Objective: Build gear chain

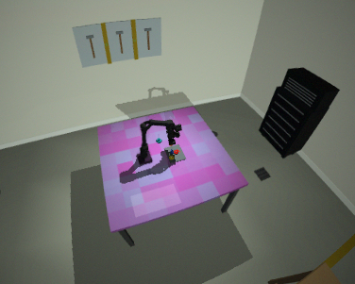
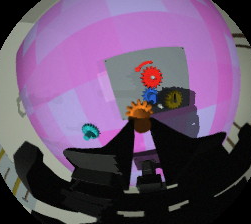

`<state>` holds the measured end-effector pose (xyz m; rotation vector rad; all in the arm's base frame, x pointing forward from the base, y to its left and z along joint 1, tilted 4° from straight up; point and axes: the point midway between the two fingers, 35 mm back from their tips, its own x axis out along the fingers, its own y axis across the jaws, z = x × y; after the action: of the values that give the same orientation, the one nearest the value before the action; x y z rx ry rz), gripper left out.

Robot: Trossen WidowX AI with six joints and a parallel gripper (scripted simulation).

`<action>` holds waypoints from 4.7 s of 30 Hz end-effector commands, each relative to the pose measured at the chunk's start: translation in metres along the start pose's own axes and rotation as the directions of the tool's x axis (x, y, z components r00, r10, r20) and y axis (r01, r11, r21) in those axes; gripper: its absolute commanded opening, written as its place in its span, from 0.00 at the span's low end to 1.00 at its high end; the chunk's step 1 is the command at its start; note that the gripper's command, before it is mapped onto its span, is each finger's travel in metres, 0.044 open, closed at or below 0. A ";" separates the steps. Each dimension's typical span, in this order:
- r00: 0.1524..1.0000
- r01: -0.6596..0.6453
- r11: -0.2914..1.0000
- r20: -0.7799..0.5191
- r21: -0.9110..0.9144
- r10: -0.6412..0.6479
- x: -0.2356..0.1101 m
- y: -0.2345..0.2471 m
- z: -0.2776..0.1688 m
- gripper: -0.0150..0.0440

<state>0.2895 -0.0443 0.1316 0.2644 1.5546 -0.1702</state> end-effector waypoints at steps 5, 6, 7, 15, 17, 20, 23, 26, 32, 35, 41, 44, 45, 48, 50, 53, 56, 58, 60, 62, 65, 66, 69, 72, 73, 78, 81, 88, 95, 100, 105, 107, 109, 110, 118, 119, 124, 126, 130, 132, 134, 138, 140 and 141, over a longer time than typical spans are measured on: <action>1.000 0.005 1.000 0.000 -0.004 -0.005 0.009 -0.017 -0.005 0.25; 1.000 0.006 1.000 -0.001 -0.004 -0.006 0.010 -0.019 -0.005 0.25; 1.000 0.006 1.000 -0.001 -0.003 -0.006 0.012 -0.021 -0.006 0.25; 1.000 0.006 1.000 -0.003 0.000 -0.006 0.022 -0.039 -0.012 0.25; 1.000 0.007 1.000 -0.003 0.000 -0.007 0.024 -0.043 -0.014 0.25; 1.000 0.007 1.000 -0.004 0.002 -0.007 0.028 -0.049 -0.016 0.25; 1.000 0.007 1.000 -0.004 0.003 -0.007 0.031 -0.055 -0.019 0.25; 1.000 0.007 1.000 -0.005 0.004 -0.007 0.035 -0.061 -0.022 0.25; 1.000 0.007 1.000 -0.005 0.004 -0.007 0.034 -0.062 -0.023 0.25; 1.000 0.007 1.000 -0.005 -0.021 -0.007 0.034 -0.062 -0.023 0.25; 1.000 0.006 0.988 -0.005 -0.155 -0.007 0.034 -0.062 -0.023 0.25; 1.000 0.005 0.970 -0.005 -0.243 -0.007 0.034 -0.062 -0.023 0.25; 1.000 0.005 0.963 -0.005 -0.270 -0.007 0.034 -0.062 -0.023 0.25; 1.000 0.005 0.937 -0.005 -0.350 -0.007 0.034 -0.062 -0.023 0.25; 1.000 0.004 0.915 -0.005 -0.404 -0.007 0.034 -0.062 -0.023 0.25; 1.000 0.003 0.876 -0.005 -0.483 -0.007 0.033 -0.062 -0.023 0.25; 1.000 0.003 0.830 -0.005 -0.558 -0.007 0.033 -0.062 -0.023 0.25; 1.000 0.002 0.796 -0.005 -0.606 -0.007 0.033 -0.062 -0.023 0.25; 1.000 0.002 0.759 -0.005 -0.651 -0.007 0.033 -0.062 -0.023 0.25; 1.000 0.001 0.723 -0.005 -0.691 -0.007 0.033 -0.062 -0.023 0.25; 1.000 0.001 0.710 -0.005 -0.704 -0.007 0.033 -0.062 -0.023 0.25; 1.000 0.001 0.710 -0.005 -0.704 -0.007 0.033 -0.062 -0.023 0.25; 1.000 0.001 0.710 -0.005 -0.704 -0.007 0.033 -0.062 -0.023 0.25; 1.000 0.001 0.708 -0.005 -0.706 -0.007 0.034 -0.062 -0.023 0.25; 1.000 0.001 0.704 -0.005 -0.710 -0.007 0.034 -0.062 -0.023 0.25; 1.000 0.000 0.647 -0.005 -0.763 -0.007 0.039 -0.062 -0.023 0.25; 1.000 0.000 0.593 -0.005 -0.805 -0.007 0.043 -0.062 -0.023 0.25; 1.000 -0.001 0.537 -0.005 -0.844 -0.007 0.054 -0.063 -0.023 0.25; 1.000 0.000 0.598 -0.005 -0.801 -0.007 0.063 -0.063 -0.023 0.25; 1.000 0.001 0.692 -0.005 -0.722 -0.007 0.070 -0.062 -0.023 0.25; 1.000 0.002 0.781 -0.005 -0.625 -0.007 0.078 -0.062 -0.024 0.25; 1.000 0.002 0.812 -0.005 -0.583 -0.007 0.078 -0.062 -0.024 0.25; 1.000 0.003 0.845 -0.005 -0.534 -0.007 0.077 -0.063 -0.024 0.25; 1.000 0.003 0.857 -0.005 -0.516 -0.007 0.076 -0.063 -0.024 0.25; 1.000 0.002 0.817 -0.005 -0.576 -0.007 0.078 -0.063 -0.023 0.25; 1.000 0.002 0.802 -0.005 -0.597 -0.007 0.078 -0.063 -0.023 0.25; 1.000 0.001 0.714 -0.005 -0.700 -0.007 0.079 -0.062 -0.023 0.25; 1.000 0.000 0.672 -0.005 -0.741 -0.007 0.079 -0.062 -0.024 0.25; 1.000 -0.001 0.586 -0.006 -0.810 -0.007 0.080 -0.062 -0.024 0.25; 1.000 -0.001 0.542 -0.006 -0.840 -0.007 0.080 -0.063 -0.024 0.25; 1.000 -0.001 0.514 -0.006 -0.858 -0.007 0.081 -0.063 -0.024 0.25; 1.000 -0.001 0.524 -0.005 -0.852 -0.007 0.082 -0.063 -0.023 0.25; 1.000 -0.001 0.544 -0.005 -0.839 -0.007 0.082 -0.063 -0.023 0.25; 1.000 -0.001 0.559 -0.005 -0.829 -0.007 0.082 -0.063 -0.023 0.25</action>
<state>0.2514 -0.0934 0.0467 -0.5284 1.4679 0.6065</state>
